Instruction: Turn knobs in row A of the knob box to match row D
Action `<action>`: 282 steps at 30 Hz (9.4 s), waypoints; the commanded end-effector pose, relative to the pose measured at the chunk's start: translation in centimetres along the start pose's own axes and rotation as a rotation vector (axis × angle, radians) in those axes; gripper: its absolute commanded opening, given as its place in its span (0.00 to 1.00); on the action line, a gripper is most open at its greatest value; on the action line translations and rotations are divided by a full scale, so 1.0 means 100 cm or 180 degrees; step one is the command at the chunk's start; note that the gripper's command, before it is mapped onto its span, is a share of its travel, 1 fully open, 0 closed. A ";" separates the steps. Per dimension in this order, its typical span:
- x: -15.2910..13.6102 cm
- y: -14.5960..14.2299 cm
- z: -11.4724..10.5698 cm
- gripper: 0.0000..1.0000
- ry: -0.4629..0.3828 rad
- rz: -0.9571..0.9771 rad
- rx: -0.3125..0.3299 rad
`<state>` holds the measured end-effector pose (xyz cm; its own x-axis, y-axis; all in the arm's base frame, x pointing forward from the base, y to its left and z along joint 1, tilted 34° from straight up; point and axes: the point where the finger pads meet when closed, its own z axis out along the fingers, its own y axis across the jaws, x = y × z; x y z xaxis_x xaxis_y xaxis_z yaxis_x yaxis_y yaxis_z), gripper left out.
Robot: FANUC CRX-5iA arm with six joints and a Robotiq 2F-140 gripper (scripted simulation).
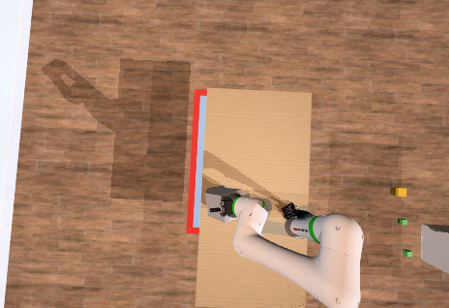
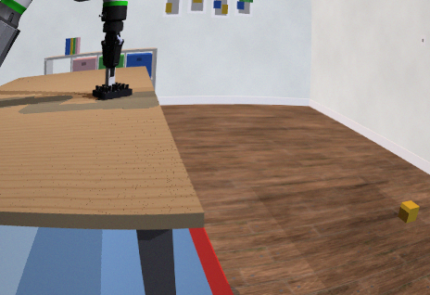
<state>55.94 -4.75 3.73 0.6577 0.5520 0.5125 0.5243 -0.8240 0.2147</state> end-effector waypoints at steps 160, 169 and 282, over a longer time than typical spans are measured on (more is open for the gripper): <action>0.000 0.000 -0.038 0.12 0.0002 -0.4944 -0.0005; 0.000 0.000 -0.038 0.12 0.0002 -0.4944 -0.0005; -0.003 0.000 -0.056 0.12 0.0008 0.4983 0.0002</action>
<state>52.74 -5.58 8.17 0.5765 -0.7716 0.2688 -0.5924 -0.6213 -0.5129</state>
